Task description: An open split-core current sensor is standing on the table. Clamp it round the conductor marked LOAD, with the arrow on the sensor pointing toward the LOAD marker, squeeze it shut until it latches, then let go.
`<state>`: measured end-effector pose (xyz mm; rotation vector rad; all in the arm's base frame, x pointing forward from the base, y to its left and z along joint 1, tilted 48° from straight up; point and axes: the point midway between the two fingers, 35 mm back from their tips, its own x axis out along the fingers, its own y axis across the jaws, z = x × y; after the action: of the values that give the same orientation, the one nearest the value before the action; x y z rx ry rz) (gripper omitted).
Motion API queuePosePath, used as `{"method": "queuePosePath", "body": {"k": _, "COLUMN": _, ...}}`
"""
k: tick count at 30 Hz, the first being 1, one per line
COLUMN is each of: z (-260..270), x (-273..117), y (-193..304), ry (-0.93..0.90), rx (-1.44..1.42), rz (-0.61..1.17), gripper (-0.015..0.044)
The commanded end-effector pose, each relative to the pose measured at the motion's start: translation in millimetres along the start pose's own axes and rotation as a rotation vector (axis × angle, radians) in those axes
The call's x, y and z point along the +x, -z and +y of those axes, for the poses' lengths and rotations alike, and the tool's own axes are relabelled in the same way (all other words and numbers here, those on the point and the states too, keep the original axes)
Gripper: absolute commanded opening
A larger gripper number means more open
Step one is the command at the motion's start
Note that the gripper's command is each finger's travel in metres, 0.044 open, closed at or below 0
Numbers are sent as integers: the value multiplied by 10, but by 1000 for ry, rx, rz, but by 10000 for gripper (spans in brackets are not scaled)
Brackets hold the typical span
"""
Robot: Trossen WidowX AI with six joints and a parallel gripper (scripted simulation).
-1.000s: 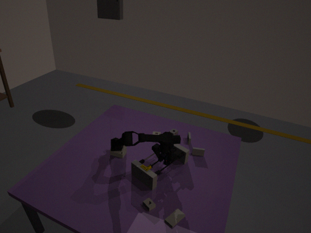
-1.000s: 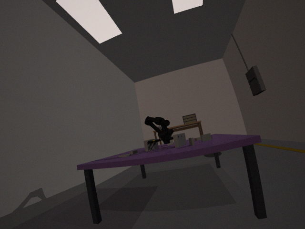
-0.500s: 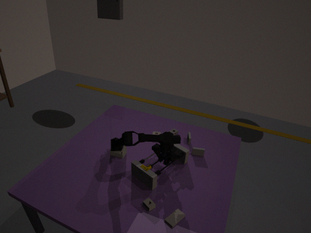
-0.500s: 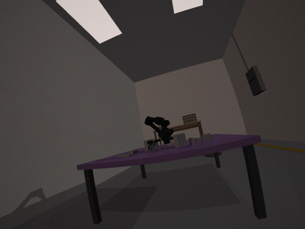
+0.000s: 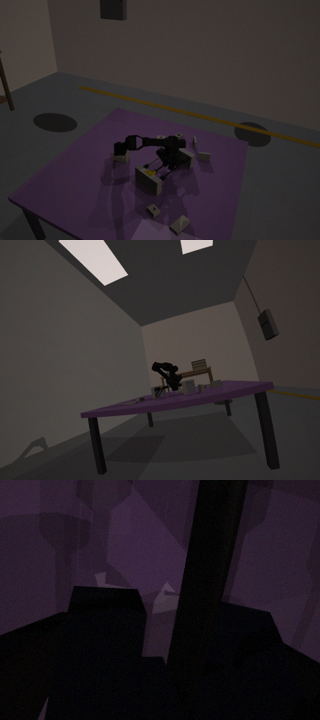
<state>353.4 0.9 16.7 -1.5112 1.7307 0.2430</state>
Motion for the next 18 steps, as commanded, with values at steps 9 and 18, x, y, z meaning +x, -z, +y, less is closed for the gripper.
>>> {"method": "queuePosePath", "body": {"k": 9, "z": 0, "x": -4, "y": 1, "ry": 0, "rx": 0, "rz": 0, "gripper": 0}}
{"method": "queuePosePath", "body": {"k": 18, "z": 0, "x": -4, "y": 1, "ry": 0, "rx": 0, "rz": 0, "gripper": 0}}
